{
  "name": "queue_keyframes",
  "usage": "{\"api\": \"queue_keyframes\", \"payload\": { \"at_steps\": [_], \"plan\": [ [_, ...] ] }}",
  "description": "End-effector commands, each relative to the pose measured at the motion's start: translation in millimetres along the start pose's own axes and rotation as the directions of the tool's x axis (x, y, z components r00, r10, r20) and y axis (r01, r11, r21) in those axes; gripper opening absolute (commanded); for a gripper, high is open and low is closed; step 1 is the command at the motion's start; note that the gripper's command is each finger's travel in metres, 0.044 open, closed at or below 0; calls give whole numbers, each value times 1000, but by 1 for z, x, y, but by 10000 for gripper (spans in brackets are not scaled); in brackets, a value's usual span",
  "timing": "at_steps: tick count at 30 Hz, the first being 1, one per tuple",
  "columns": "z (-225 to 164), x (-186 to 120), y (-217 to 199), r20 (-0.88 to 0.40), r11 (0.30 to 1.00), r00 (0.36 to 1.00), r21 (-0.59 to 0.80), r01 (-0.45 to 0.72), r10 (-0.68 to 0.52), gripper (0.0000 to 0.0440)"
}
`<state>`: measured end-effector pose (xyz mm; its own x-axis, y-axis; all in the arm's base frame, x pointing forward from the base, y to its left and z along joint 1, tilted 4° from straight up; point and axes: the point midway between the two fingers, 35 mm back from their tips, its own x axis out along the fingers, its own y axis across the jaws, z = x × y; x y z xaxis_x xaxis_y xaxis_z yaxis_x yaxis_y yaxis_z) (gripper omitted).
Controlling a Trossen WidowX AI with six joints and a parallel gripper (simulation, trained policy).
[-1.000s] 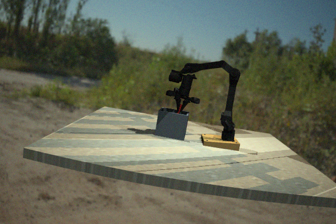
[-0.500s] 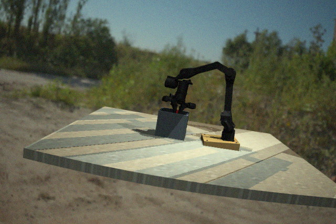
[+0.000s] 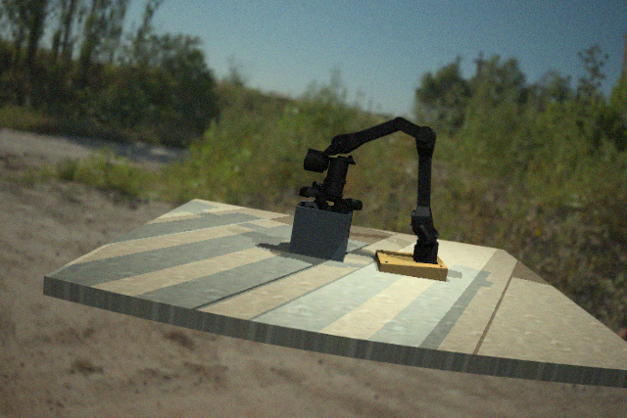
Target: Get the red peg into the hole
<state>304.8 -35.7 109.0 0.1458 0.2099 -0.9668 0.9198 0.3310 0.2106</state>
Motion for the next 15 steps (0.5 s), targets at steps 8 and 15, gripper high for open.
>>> {"api": "queue_keyframes", "payload": {
  "at_steps": [8,15],
  "plan": [
    [3,5,4,-64,1000,998,-19,-1,0,135],
    [6,-6,16,-103,999,994,-18,-47,45,135]
  ]
}}
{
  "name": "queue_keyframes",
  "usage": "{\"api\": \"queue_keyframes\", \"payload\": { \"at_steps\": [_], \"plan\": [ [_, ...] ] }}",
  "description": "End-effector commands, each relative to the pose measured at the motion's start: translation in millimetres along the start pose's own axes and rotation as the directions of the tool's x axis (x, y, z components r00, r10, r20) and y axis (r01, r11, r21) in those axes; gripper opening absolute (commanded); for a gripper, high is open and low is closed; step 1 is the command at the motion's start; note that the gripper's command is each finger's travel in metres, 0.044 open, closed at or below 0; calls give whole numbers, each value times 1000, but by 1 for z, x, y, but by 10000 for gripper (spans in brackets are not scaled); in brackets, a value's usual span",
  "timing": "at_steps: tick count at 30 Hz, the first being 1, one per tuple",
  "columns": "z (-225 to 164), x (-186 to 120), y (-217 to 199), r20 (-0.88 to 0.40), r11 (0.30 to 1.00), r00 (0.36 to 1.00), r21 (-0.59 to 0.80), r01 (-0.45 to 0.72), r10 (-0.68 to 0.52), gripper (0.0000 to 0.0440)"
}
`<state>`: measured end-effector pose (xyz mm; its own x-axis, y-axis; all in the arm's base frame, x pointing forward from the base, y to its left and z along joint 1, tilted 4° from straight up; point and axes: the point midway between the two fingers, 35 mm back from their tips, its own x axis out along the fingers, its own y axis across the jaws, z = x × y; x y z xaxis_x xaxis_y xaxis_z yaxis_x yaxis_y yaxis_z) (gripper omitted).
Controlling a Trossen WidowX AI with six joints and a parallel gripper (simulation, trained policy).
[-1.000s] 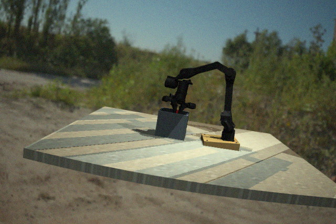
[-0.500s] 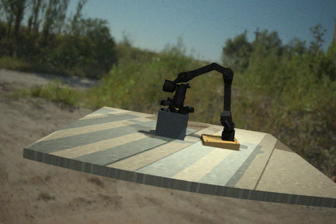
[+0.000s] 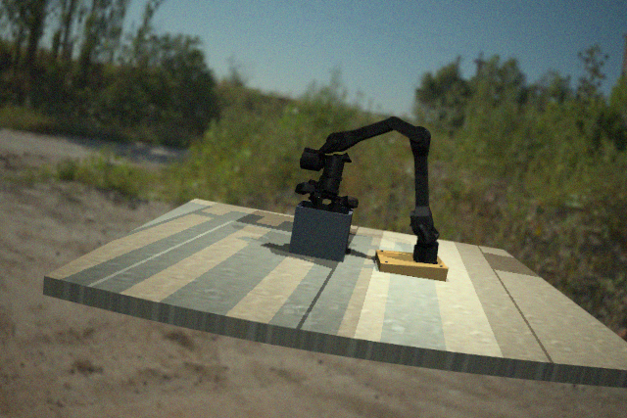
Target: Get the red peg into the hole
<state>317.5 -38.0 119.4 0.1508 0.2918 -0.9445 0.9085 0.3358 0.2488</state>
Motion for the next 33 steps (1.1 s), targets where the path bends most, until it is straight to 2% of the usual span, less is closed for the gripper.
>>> {"api": "queue_keyframes", "payload": {
  "at_steps": [1,18,33],
  "plan": [
    [1,1,5,-32,1000,999,-5,-17,17,135],
    [3,-30,31,-109,987,981,-22,-161,158,130],
    [12,-42,46,-158,964,957,-70,-258,244,126]
  ]
}}
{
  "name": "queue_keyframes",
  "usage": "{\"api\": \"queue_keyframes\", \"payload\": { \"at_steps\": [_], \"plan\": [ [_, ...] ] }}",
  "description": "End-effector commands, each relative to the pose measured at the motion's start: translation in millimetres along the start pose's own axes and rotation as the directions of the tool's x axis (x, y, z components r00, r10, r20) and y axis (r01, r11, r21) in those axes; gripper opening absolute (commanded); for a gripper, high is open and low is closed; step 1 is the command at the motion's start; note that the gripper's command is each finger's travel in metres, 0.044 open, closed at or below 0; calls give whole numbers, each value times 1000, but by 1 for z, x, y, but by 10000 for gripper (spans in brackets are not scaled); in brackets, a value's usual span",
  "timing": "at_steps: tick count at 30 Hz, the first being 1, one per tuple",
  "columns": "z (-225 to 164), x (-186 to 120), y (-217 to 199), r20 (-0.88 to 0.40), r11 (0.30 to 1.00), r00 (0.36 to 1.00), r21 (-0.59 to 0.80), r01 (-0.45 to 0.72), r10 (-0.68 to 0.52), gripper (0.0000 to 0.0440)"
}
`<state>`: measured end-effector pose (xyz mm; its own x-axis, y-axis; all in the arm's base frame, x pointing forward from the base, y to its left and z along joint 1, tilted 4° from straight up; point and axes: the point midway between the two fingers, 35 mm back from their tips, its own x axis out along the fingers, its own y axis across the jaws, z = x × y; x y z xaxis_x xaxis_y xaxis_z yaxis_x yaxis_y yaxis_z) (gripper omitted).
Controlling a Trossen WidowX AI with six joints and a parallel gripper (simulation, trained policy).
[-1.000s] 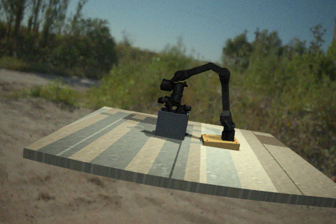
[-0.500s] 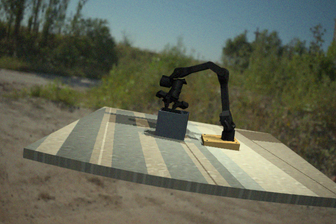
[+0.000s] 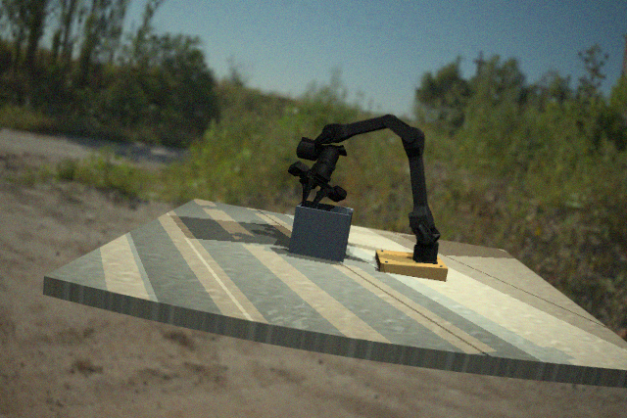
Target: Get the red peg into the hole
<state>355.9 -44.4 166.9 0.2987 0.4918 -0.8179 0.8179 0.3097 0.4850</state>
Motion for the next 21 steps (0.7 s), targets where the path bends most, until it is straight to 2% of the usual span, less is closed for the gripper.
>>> {"api": "queue_keyframes", "payload": {
  "at_steps": [1,21],
  "plan": [
    [3,-1,3,-11,1000,1000,-14,-17,17,126],
    [24,-5,18,-36,985,994,-139,-104,100,124]
  ]
}}
